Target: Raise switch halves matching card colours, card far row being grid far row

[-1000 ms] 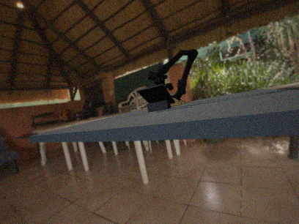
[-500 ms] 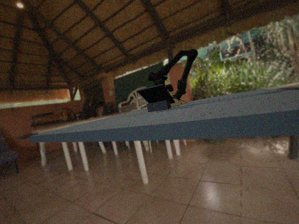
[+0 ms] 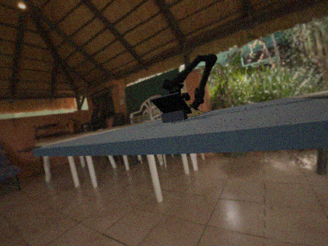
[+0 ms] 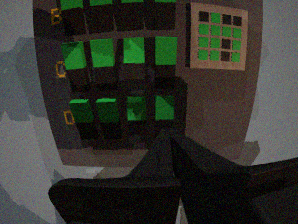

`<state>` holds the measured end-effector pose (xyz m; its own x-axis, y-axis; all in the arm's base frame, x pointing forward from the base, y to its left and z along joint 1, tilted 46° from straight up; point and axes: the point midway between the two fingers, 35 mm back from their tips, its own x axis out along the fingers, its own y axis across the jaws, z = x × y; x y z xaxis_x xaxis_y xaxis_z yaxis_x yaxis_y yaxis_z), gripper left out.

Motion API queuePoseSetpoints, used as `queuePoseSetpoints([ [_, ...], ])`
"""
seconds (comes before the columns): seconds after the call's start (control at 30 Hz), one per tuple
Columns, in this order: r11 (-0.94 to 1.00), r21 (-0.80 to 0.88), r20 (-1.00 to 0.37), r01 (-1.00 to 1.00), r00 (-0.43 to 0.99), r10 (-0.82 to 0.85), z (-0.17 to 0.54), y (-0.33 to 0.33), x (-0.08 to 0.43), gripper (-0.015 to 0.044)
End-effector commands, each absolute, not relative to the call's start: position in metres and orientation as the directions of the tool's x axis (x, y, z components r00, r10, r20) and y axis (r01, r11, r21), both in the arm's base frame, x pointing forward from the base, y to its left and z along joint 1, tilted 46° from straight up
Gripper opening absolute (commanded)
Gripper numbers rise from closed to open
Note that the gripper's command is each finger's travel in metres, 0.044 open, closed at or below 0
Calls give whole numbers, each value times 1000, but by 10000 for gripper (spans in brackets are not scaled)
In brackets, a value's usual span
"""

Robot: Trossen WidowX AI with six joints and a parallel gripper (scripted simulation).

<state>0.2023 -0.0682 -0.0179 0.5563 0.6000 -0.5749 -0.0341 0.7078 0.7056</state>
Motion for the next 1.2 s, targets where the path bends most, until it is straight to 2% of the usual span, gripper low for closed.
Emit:
queuePoseSetpoints([
  [0.0, 702, 711, -572, -29, 557, 602, -18, -67, 202, 0],
  [1.17, 702, 712, -572, -29, 557, 602, -20, -64, 204, 0],
])
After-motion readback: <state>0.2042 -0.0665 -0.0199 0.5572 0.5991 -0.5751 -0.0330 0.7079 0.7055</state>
